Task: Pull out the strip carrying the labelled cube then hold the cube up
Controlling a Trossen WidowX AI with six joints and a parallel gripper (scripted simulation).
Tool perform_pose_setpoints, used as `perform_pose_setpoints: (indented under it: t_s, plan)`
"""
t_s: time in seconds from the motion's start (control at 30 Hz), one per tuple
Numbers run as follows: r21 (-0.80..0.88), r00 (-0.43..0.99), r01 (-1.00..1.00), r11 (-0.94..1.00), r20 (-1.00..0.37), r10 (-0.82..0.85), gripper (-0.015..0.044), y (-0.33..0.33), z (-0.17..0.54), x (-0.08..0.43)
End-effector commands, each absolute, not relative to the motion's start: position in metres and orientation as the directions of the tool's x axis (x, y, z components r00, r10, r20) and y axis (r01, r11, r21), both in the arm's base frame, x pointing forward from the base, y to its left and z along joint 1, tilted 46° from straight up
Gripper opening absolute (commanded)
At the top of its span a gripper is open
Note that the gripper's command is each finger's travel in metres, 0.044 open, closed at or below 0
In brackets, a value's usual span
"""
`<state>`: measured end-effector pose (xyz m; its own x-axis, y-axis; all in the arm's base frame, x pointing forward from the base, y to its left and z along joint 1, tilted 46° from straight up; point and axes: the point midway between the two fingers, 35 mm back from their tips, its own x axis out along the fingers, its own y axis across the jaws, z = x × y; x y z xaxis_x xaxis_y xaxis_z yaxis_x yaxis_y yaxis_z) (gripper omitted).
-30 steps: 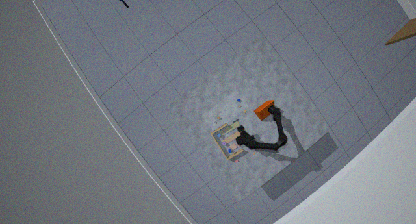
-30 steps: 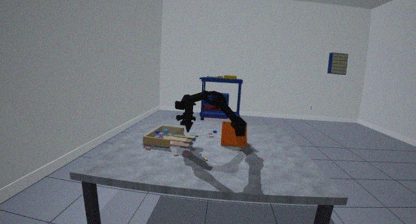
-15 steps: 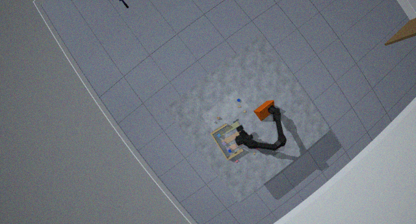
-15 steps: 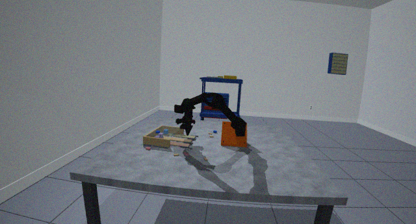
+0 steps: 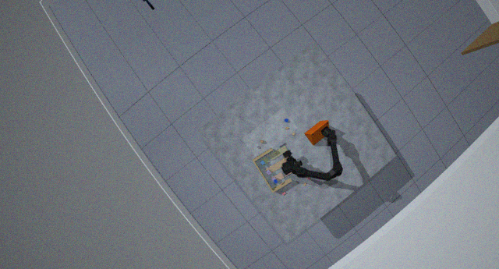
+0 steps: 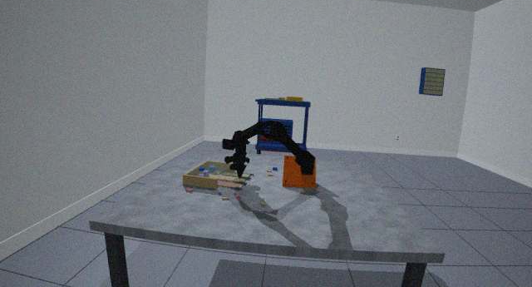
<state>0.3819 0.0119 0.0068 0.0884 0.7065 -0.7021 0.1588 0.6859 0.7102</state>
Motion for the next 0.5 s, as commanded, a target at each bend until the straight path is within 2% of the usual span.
perform_pose_setpoints:
  t_s: [0.0, 0.47]
  plan:
    - [0.715, 0.083, 0.164, 0.68, -0.697, 0.712, 0.0, 0.0193, 0.001, 0.3806]
    - [0.715, 0.083, 0.164, 0.68, -0.696, 0.713, 0.0, 0.0212, -0.0004, 0.3805]
